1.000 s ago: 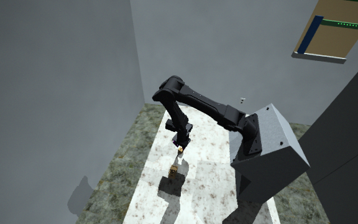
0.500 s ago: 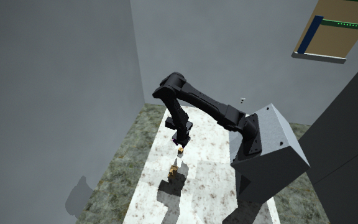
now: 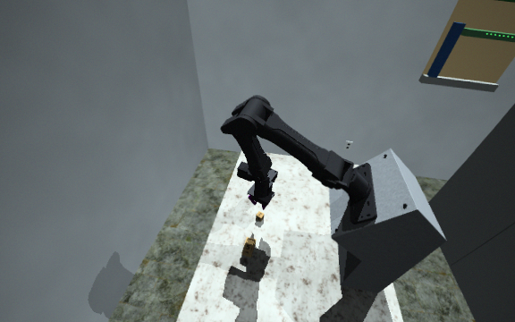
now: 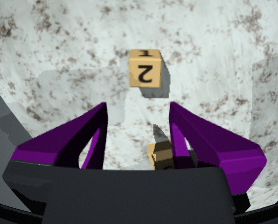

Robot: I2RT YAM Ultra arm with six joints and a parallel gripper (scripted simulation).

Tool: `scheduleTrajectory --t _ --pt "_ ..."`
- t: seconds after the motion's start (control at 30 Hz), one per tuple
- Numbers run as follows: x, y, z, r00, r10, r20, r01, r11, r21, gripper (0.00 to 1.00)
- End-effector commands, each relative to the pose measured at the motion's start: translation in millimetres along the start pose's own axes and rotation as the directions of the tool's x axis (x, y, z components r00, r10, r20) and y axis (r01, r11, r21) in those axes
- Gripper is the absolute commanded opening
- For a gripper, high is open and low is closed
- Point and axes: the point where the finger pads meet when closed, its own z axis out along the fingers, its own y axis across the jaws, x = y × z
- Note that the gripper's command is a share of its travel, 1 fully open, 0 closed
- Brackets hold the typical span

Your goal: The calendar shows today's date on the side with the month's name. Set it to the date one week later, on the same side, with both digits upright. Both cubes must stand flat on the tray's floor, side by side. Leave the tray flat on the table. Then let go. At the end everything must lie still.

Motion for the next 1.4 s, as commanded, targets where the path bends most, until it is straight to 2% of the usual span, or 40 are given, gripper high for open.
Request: scheduleTrajectory --t 0.0,0.07,0.17,0.23,0.4,0.6,0.73,0.8,0.93,1.0,1.17,1.3,1.37 --pt "-1.8 -2.9 -1.7 1.000 0.005 0.009 -0.005 1.000 0.014 0.45" --pt "-1.7 -3.1 -1.0 0.999 0.005 0.032 -0.006 1.000 0.016 0.45" --pt "-1.1 -3.6 0.4 0.994 0.005 0.105 -0.008 1.000 0.020 0.45" --pt "-1.1 -3.6 0.4 0.994 0.005 0.105 -0.008 1.000 0.020 0.45" --pt "0.4 -3.1 -0.7 0.971 0.002 0.237 -0.006 1.000 0.016 0.45" --pt "0.8 -2.9 -1.4 0.963 0.001 0.268 -0.005 1.000 0.014 0.45" --pt "0.6 -3.7 0.5 0.940 0.004 0.342 -0.011 1.000 0.020 0.45" --pt "0.6 -3.7 0.5 0.940 0.004 0.342 -0.011 1.000 0.020 0.45" --pt "2.0 -3.6 0.5 0.890 0.001 0.456 -0.010 1.000 0.019 0.45" --pt "2.9 -3.1 -0.3 0.872 -0.002 0.490 -0.007 1.000 0.015 0.45" --pt "3.2 -3.0 -0.5 0.862 -0.002 0.508 -0.006 1.000 0.014 0.45" --pt "2.6 -4.1 1.2 0.819 0.001 0.574 -0.016 1.000 0.021 0.45" --pt "2.6 -4.1 1.2 0.819 0.001 0.574 -0.016 1.000 0.021 0.45"
